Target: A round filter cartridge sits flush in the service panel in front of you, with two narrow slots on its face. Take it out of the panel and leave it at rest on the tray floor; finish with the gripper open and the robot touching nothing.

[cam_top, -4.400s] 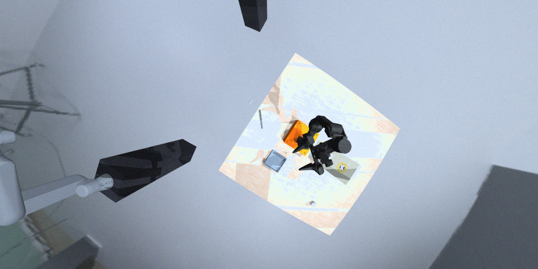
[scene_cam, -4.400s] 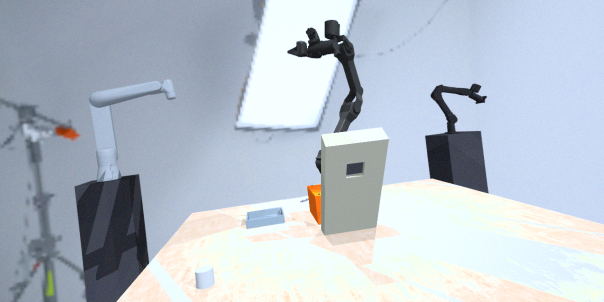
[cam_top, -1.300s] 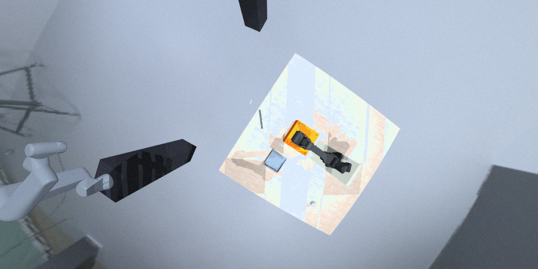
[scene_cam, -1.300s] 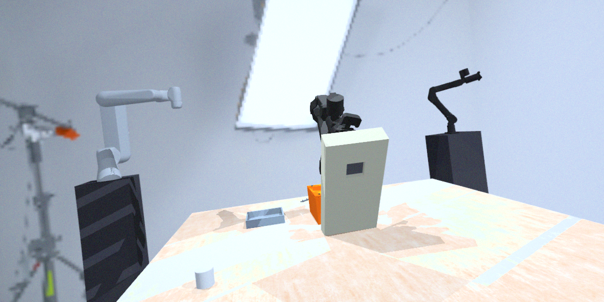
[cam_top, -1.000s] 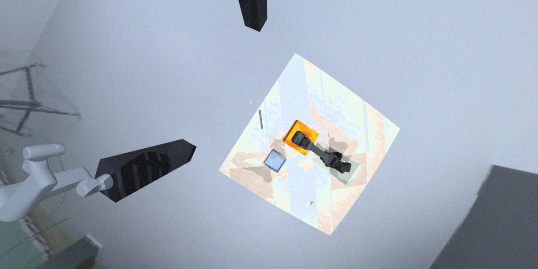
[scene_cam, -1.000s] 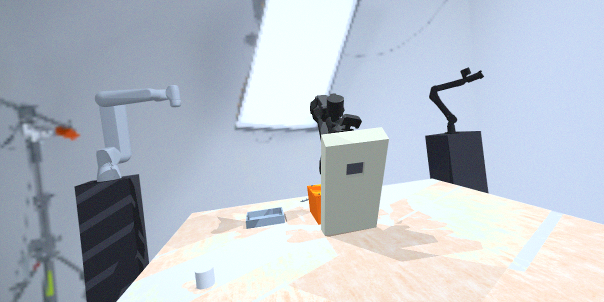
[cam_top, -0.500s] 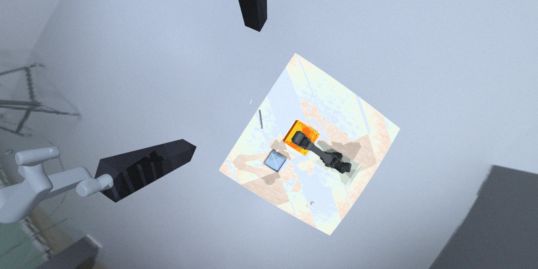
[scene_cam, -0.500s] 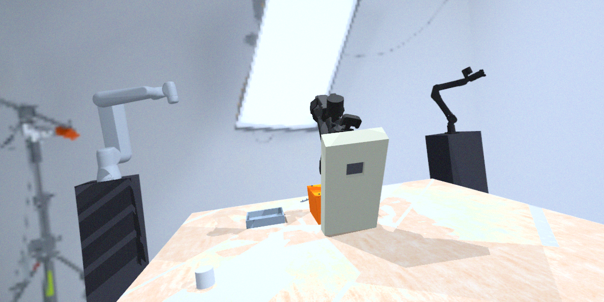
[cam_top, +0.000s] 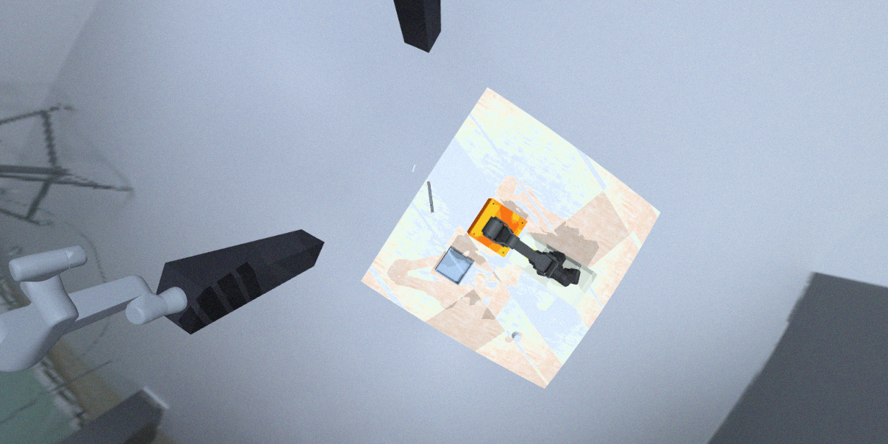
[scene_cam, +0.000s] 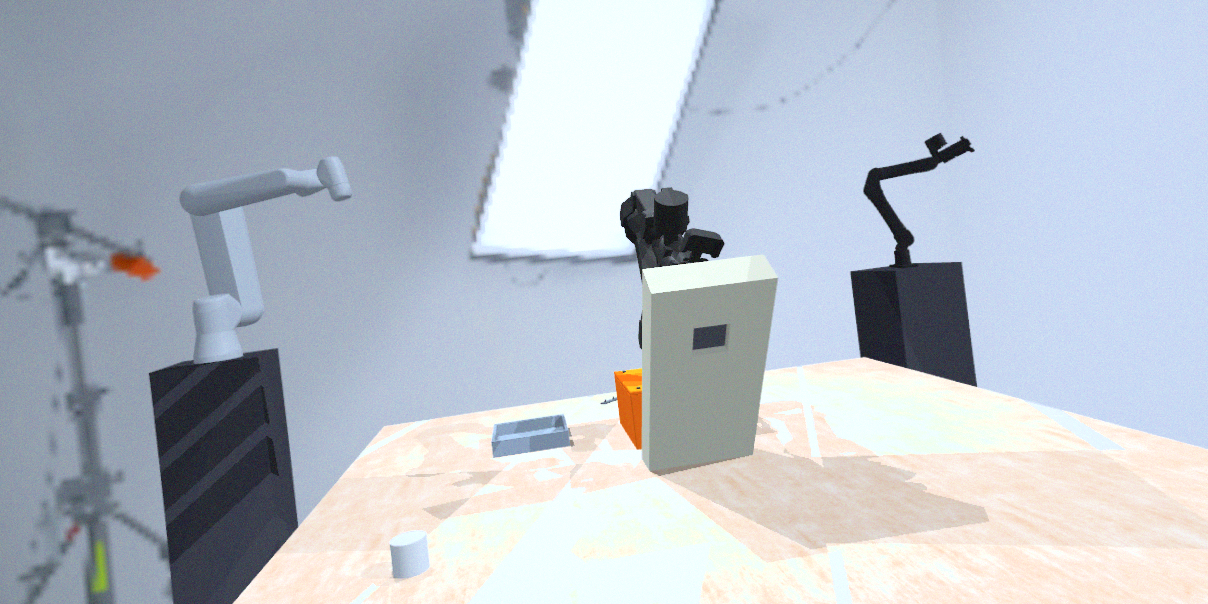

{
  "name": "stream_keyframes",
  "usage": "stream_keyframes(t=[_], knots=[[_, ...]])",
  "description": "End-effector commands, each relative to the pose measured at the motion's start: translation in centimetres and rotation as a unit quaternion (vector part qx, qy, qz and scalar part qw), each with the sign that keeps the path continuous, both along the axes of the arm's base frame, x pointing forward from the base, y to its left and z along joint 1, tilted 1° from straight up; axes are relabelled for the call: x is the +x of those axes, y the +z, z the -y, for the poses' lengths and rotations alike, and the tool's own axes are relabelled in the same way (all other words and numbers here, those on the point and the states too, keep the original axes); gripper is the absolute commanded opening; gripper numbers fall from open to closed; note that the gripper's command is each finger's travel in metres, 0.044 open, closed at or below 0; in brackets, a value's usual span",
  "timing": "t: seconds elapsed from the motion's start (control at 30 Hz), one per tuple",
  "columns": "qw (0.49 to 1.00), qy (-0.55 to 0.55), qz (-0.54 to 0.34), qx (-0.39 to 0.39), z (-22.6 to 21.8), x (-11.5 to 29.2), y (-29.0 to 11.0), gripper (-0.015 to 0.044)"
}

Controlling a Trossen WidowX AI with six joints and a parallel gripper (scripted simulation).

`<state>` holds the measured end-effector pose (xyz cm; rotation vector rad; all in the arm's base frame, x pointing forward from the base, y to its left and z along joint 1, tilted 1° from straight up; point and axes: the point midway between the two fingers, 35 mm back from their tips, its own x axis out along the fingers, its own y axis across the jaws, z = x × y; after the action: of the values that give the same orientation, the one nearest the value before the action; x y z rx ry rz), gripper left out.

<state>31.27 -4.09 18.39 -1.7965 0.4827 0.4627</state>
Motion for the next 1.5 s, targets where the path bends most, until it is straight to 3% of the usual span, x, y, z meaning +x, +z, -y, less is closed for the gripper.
stream_keyframes(t=[0.0,1.47], knots=[[1.000,-0.002,-0.002,0.000,0.07,0.20,-0.25,0.0115],[1.000,-0.002,-0.001,0.000,0.17,1.16,-0.86,0.0115]])
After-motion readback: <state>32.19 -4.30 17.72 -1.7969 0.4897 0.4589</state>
